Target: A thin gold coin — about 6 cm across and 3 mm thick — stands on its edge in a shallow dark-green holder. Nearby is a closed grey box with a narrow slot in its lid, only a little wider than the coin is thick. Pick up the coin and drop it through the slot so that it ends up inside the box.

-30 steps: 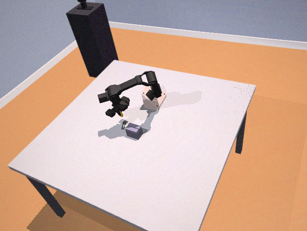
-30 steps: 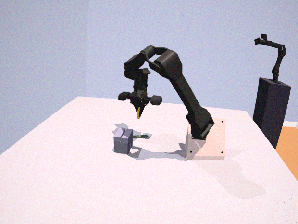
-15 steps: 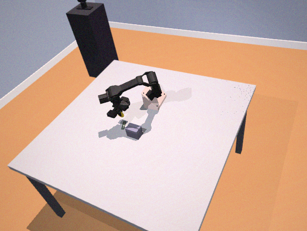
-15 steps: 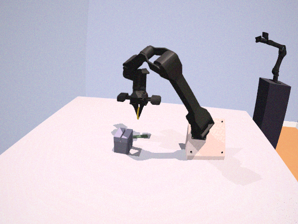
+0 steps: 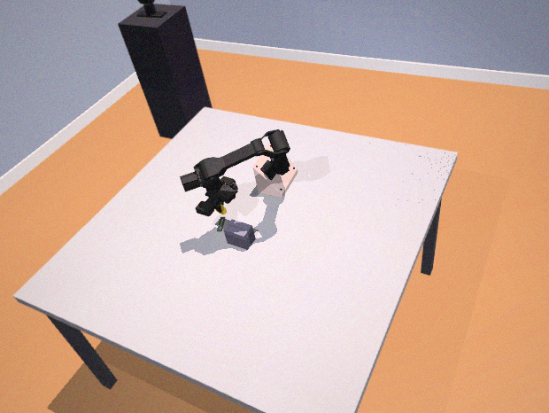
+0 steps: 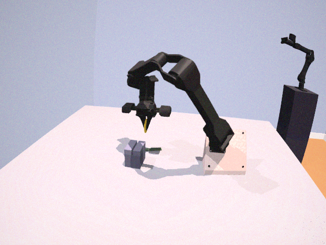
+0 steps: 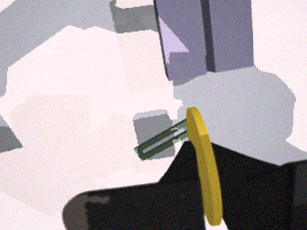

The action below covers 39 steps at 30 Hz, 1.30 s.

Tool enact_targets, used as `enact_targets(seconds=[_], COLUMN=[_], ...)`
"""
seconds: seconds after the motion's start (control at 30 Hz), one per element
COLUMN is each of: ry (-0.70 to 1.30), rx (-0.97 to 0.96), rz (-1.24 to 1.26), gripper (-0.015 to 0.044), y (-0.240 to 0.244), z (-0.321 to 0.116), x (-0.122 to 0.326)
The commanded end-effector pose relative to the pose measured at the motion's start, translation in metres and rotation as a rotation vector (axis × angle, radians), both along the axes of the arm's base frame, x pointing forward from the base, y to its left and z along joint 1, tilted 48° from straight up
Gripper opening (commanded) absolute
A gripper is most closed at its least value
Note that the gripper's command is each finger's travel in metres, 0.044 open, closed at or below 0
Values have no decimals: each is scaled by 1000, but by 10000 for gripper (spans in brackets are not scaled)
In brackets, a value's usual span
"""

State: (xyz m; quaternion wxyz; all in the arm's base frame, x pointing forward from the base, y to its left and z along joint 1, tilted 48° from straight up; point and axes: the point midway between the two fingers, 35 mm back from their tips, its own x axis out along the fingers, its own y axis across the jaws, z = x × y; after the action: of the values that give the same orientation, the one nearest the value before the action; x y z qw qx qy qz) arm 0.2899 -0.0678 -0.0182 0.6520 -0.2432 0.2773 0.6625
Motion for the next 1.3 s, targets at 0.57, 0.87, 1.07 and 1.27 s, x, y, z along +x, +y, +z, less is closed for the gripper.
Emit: enact_targets(seconds=[0.57,0.87,1.07,1.27], ry=[-6,-6,-5,-3], rx=[6,11,12,10], rz=[-2,0,1,3], gripper=[0,0,4,0], y=[36,52,56,53], z=[39,55,58,54], x=[20,25,25,24])
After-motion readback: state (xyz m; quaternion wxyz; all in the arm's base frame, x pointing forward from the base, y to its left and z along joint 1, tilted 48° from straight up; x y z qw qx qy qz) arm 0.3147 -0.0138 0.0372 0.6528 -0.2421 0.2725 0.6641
